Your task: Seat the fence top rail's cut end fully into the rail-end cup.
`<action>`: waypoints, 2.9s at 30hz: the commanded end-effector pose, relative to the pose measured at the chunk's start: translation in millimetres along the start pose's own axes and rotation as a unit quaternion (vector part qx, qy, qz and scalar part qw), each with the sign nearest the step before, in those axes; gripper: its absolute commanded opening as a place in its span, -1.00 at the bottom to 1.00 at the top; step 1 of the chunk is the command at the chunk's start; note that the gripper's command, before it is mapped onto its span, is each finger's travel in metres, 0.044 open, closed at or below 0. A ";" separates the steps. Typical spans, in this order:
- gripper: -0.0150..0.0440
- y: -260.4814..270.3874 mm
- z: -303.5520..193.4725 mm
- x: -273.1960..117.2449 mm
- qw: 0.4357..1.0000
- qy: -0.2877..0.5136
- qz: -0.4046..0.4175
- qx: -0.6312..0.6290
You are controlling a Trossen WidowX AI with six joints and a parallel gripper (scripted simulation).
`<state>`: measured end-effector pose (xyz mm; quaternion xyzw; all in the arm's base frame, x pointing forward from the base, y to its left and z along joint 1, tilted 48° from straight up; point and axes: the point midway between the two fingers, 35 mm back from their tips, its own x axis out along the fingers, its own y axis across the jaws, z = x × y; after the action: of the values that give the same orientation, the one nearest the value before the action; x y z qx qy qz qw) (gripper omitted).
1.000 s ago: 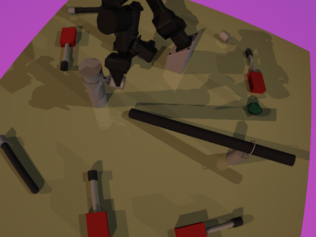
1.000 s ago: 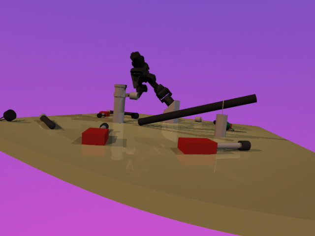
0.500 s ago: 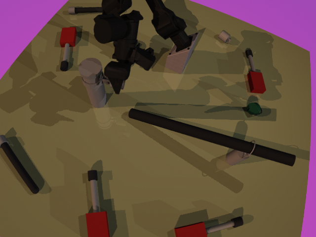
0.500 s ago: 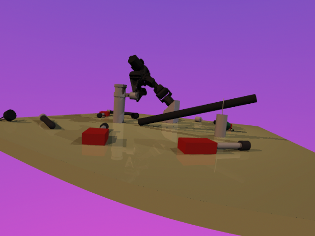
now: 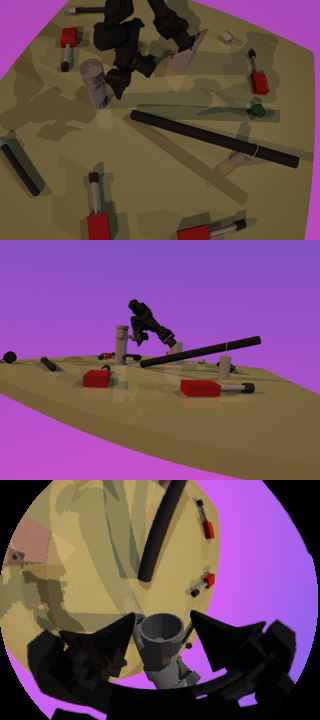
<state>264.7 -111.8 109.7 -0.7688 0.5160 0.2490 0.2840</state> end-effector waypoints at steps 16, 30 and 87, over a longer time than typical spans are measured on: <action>-0.49 -2.7 1.2 3.2 1.000 0.007 0.000 0.013; -0.49 -8.8 0.8 6.7 0.999 0.025 0.000 0.046; 0.93 -28.3 9.6 6.3 0.992 0.061 0.003 0.111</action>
<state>289.9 -107.7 105.1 -0.7444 0.5593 0.1418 0.3360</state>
